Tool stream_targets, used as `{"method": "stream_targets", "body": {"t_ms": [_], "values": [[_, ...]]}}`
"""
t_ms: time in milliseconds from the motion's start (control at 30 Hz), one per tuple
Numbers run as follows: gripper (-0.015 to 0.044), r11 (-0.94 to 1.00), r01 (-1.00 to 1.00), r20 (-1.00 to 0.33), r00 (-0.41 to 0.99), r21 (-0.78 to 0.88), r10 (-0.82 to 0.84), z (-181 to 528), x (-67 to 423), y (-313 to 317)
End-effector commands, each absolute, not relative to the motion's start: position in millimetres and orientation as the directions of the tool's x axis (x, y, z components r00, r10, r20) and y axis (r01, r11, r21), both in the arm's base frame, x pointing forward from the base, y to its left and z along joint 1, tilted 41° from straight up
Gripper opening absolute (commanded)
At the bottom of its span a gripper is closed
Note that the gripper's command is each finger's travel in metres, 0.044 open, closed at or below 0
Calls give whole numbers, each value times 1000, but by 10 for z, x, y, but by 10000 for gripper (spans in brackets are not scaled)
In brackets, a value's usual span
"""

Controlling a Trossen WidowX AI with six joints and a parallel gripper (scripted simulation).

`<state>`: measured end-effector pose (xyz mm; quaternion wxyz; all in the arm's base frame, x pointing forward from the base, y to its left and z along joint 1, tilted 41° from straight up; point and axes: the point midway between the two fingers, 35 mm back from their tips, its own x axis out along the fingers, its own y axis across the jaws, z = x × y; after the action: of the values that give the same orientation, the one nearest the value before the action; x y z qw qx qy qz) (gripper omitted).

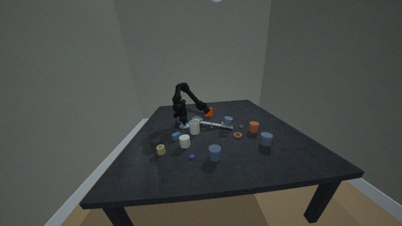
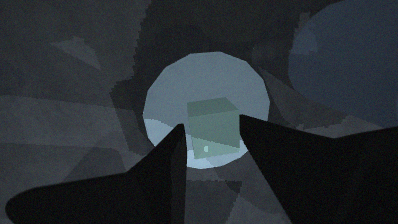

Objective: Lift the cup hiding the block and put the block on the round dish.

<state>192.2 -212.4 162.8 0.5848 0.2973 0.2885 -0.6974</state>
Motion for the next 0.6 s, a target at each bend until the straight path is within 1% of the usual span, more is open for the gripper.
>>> {"method": "stream_targets", "body": {"t_ms": [0,200,300,500,567], "values": [[289,-152,987,-752,-140,-53,-645,1632,1920,-2125],[440,-138,990,-746,-123,-43,-655,1668,1958,-2120],[440,-91,996,-726,-70,-10,-684,1801,2083,-2085],[440,-114,993,-742,-97,-27,-663,1894,2062,-1945],[440,-139,989,-753,-127,-48,-646,2001,2025,-1805]]}}
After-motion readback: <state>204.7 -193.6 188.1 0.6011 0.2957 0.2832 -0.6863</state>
